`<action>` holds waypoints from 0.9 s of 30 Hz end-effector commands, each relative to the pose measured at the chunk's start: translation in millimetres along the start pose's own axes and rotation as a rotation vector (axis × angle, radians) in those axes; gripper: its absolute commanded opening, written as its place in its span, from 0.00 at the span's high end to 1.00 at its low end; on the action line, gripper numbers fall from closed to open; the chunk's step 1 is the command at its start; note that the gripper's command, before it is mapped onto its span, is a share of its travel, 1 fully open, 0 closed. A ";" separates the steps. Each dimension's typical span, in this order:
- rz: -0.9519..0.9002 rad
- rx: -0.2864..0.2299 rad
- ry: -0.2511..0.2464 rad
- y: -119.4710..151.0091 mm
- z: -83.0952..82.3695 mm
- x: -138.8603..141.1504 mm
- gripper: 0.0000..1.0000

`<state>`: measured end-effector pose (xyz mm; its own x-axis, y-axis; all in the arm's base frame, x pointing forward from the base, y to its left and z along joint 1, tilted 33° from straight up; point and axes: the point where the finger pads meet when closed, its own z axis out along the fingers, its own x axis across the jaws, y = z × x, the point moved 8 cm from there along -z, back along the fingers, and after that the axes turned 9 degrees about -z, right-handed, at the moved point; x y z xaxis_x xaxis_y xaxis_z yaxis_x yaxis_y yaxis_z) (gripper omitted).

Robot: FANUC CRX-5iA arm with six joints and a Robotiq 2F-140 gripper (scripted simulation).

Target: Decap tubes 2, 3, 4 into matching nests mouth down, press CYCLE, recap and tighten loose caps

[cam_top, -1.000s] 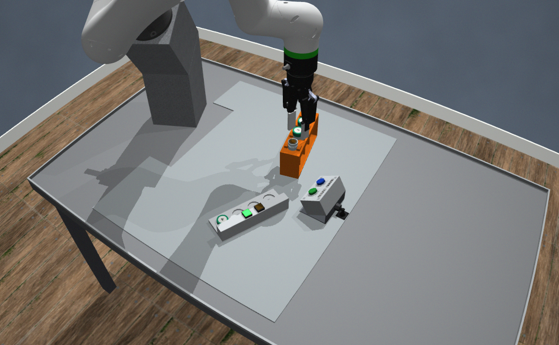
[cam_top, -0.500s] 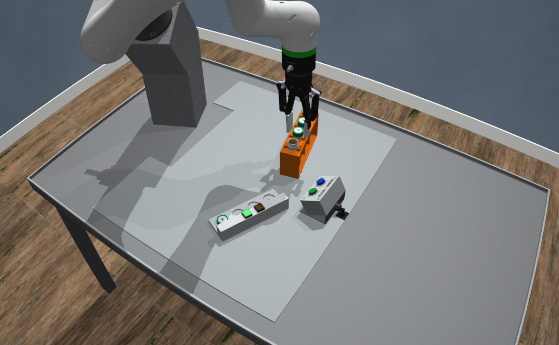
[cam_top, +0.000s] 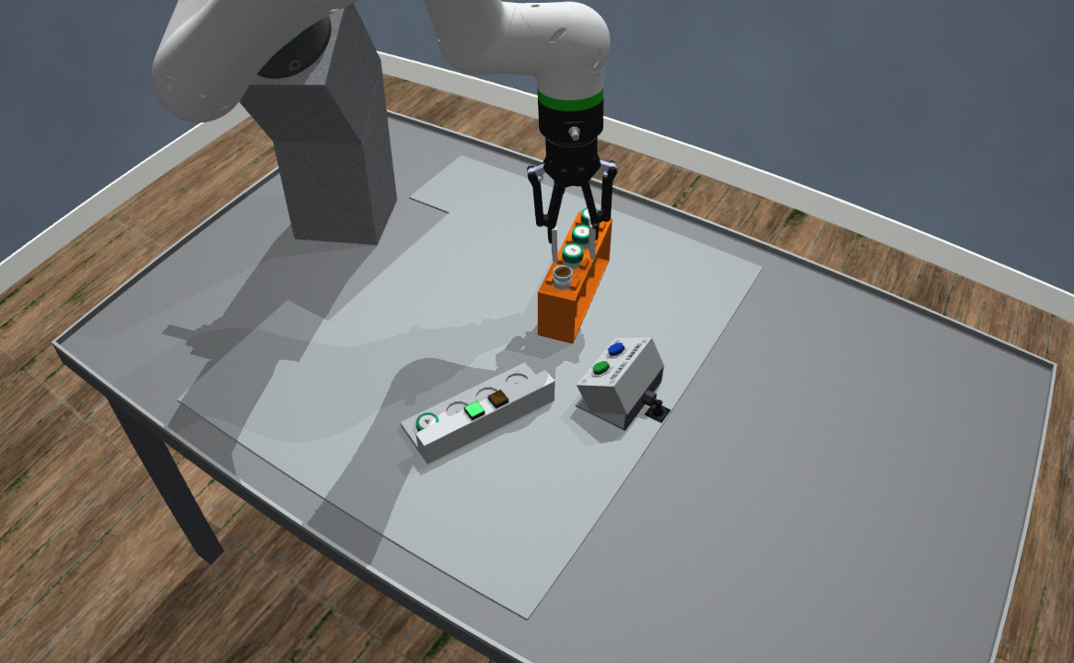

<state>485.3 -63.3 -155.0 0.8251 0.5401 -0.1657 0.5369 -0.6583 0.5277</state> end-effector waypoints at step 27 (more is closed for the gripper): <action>0.129 0.024 -0.035 2.1 0.2 2.9 1.00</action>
<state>489.2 -63.1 -154.3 0.8232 0.5299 -0.2037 0.5530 -0.6674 0.4987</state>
